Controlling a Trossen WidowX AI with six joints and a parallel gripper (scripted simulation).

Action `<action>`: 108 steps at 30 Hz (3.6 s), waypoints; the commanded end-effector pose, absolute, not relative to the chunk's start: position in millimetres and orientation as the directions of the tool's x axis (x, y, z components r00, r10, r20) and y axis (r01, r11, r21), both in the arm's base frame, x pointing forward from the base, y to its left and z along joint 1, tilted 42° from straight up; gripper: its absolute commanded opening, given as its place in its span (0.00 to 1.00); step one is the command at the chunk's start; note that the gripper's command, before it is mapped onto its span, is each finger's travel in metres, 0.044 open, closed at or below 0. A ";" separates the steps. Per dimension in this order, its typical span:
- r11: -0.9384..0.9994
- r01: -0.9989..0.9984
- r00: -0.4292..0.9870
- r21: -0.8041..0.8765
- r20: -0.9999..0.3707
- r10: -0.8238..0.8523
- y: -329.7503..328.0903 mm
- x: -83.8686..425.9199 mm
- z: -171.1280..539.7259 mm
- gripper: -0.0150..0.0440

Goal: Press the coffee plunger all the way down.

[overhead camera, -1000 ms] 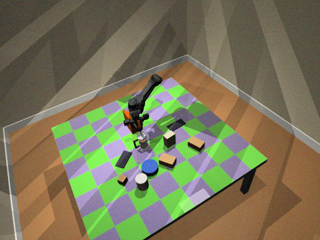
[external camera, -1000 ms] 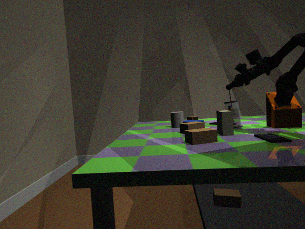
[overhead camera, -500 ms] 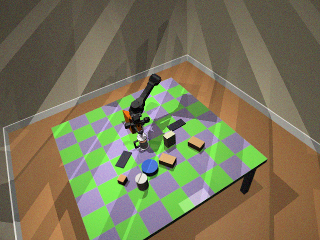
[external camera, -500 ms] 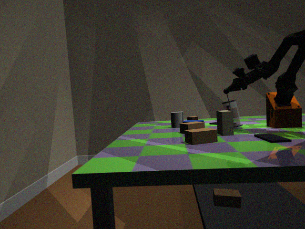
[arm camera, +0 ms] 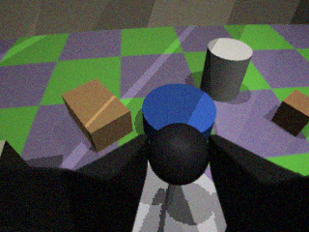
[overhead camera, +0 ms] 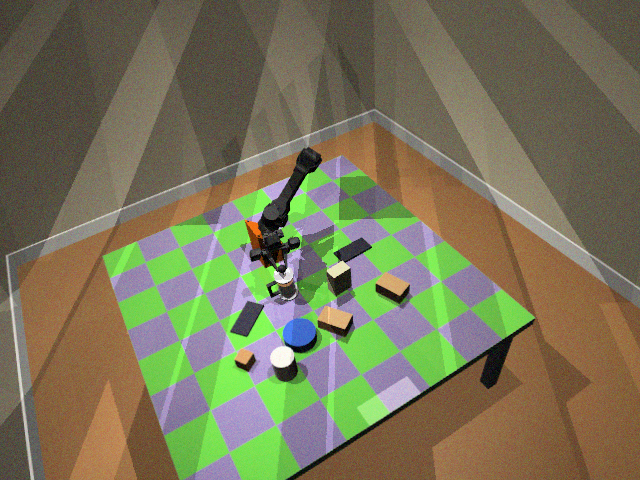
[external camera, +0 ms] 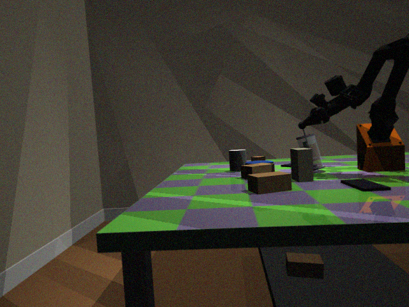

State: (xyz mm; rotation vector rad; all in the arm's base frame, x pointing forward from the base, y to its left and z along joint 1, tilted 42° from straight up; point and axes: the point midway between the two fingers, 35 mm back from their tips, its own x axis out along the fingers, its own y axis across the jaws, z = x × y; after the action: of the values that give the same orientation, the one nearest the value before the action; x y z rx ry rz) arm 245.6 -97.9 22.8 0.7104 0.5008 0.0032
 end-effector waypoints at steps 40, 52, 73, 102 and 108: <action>0.734 0.171 0.864 0.658 -0.458 0.209 -92.5 246.0 10.0 0.47; 0.734 0.171 0.864 0.658 -0.458 0.208 -93.3 246.6 9.9 0.47; 0.742 0.169 0.870 0.649 -0.452 0.197 -96.1 247.3 12.3 0.51; 0.749 0.215 0.860 0.627 -0.484 0.158 -134.6 226.0 46.4 1.00; 0.736 0.167 0.863 0.657 -0.458 0.213 -126.8 200.3 86.8 1.00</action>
State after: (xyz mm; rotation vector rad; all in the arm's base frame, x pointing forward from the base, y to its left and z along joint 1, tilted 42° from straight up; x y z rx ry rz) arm 222.2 -128.1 38.4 0.7680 0.5746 -0.0293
